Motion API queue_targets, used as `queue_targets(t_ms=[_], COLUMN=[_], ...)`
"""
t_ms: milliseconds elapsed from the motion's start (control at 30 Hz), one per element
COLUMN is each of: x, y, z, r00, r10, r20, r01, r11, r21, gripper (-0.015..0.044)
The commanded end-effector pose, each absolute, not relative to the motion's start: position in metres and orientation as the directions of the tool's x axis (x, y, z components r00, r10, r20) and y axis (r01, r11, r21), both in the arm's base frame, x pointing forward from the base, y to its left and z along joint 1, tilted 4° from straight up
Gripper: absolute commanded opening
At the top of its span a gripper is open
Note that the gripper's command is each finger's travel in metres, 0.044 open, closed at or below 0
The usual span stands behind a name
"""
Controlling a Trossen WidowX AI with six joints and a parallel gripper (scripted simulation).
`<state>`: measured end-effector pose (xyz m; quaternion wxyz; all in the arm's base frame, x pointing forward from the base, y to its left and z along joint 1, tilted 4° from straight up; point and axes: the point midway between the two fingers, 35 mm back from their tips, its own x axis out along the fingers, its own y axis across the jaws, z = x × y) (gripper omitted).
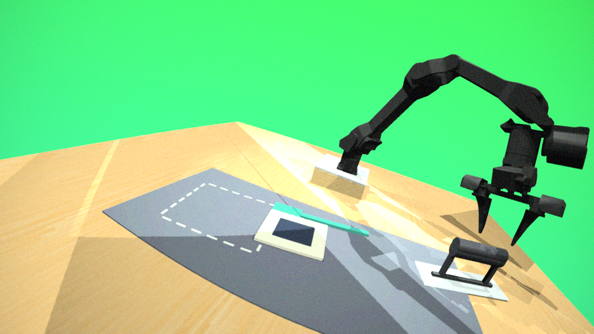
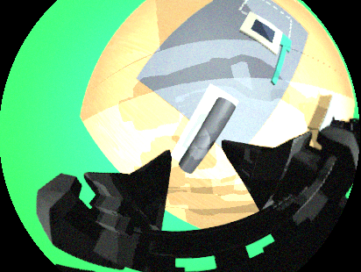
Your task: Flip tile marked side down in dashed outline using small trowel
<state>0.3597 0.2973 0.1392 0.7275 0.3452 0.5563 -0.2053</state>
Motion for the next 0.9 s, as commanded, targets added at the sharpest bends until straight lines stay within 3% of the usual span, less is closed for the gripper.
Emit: queue_targets(t_ms=[0, 467, 867], x=[0.358, 0.357, 0.352], y=[0.3, 0.304, 0.305], z=[0.134, 0.128, 0.123], r00=[0.326, 0.442, 0.531], r10=[0.083, 0.1, 0.121], r20=[-0.942, -0.891, -0.839], r01=[0.59, 0.195, -0.163], r11=[0.761, 0.959, 0.986], r21=[0.271, 0.205, 0.039], gripper=[0.03, 0.03, 0.03])
